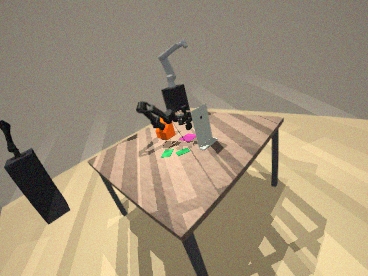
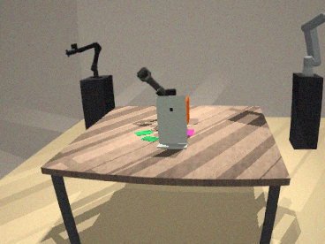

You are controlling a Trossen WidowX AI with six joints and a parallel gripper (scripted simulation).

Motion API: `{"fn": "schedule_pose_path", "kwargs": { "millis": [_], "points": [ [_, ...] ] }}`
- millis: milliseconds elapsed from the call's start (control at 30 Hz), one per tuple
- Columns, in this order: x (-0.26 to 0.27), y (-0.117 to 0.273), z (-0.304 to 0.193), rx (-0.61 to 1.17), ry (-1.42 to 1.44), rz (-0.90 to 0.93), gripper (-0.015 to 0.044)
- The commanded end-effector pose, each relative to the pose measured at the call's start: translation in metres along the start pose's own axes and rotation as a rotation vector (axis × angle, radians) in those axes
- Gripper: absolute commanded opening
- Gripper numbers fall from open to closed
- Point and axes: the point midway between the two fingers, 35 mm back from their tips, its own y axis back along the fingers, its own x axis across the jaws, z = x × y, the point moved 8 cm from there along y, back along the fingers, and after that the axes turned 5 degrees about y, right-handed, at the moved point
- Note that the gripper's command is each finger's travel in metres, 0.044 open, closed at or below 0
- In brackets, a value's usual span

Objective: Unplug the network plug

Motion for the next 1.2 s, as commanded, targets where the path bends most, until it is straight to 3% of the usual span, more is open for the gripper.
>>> {"fn": "schedule_pose_path", "kwargs": {
  "millis": [0, 1167],
  "points": [
    [-0.001, 0.004, -0.001, 0.002, 0.000, -0.006, 0.0000],
    [-0.001, 0.024, -0.006, 0.003, 0.000, -0.007, 0.0000]
  ]
}}
